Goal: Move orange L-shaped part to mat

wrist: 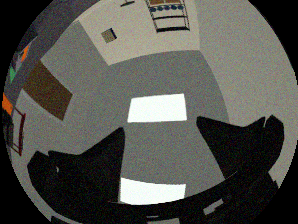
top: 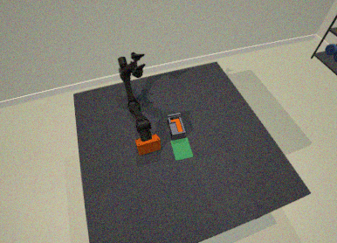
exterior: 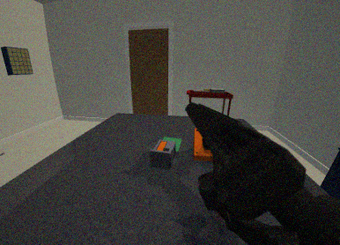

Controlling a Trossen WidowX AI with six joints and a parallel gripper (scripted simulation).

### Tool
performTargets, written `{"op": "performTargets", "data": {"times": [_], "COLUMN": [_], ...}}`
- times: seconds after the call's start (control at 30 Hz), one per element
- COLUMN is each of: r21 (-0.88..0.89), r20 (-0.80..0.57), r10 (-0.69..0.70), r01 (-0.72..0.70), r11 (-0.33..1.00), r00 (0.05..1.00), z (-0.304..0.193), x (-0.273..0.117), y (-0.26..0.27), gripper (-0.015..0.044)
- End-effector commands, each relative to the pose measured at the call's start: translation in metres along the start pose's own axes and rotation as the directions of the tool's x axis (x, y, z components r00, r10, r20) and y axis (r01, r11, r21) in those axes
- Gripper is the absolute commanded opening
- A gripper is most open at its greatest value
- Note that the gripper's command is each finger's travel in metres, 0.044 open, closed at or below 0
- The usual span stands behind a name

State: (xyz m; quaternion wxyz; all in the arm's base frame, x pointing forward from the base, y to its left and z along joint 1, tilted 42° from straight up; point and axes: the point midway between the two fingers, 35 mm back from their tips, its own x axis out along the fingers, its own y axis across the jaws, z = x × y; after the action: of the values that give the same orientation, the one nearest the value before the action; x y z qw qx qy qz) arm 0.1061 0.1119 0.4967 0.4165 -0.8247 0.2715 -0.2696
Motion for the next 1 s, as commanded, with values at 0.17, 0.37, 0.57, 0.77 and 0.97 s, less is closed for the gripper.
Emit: {"op": "performTargets", "data": {"times": [0.17, 0.37, 0.57, 0.77, 0.97], "r21": [0.285, 0.57, 0.639, 0.458, 0.188], "r20": [0.108, 0.353, 0.644, 0.863, 0.95], "r10": [0.099, 0.201, 0.271, 0.306, 0.313], "r01": [-0.126, -0.38, -0.698, -0.878, -0.786], "r11": [0.95, 0.728, 0.323, -0.141, -0.588], "r00": [0.989, 0.914, 0.715, 0.401, -0.007], "z": [-0.036, -0.056, -0.03, 0.035, 0.111], "x": [0.033, 0.086, 0.143, 0.17, 0.161], "y": [0.035, 0.089, 0.153, 0.206, 0.253], "gripper": [0.0243, 0.018, 0.018, 0.018, 0.018]}}
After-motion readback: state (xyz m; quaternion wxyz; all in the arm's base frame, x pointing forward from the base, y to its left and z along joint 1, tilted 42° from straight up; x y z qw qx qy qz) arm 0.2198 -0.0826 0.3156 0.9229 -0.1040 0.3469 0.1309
